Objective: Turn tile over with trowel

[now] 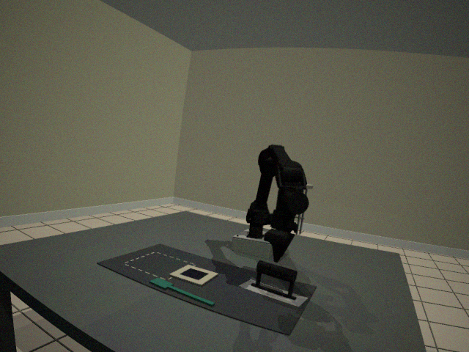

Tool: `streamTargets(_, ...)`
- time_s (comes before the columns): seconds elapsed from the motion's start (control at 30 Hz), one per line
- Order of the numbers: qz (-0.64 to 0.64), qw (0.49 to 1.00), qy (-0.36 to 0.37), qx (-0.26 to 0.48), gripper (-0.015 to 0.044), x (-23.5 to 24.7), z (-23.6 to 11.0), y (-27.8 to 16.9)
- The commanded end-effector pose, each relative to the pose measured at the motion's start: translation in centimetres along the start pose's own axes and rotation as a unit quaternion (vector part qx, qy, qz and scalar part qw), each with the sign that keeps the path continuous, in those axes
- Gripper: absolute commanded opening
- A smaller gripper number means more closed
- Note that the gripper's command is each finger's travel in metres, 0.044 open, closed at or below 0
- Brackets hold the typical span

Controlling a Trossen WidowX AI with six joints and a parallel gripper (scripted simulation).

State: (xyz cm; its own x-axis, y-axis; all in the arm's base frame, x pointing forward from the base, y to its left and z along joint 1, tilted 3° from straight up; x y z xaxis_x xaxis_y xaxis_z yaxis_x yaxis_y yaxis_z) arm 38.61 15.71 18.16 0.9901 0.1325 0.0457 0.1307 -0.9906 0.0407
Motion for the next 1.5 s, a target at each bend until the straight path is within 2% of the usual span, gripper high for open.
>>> streamTargets(0.0,0.070,0.998,-0.001,-0.001,0.0270,0.0,0.0,0.0)
streamTargets(0.1,0.110,0.994,-0.001,-0.001,0.0270,0.0,0.0,0.0)
streamTargets(0.33,0.113,0.994,-0.001,-0.001,0.0270,0.0,0.1,0.0)
streamTargets(1.3,0.112,0.994,0.000,-0.001,0.0270,0.2,4.6,-0.1)
streamTargets(1.47,0.112,0.994,0.000,-0.001,0.0139,0.2,4.6,-0.1)
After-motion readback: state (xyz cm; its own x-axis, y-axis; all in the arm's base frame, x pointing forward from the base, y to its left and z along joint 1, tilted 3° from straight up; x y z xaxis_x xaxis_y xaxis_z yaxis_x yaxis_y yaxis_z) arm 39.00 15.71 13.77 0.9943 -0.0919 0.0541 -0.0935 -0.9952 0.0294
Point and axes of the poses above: the point midway between the two fingers, 35 mm back from their tips, its own z axis out along the fingers, its own x axis across the jaws, y = z × x, the point moved 9 cm from there along -z, back along the fingers, and after that the axes turned 12 degrees about -z, right-handed, at the moved point
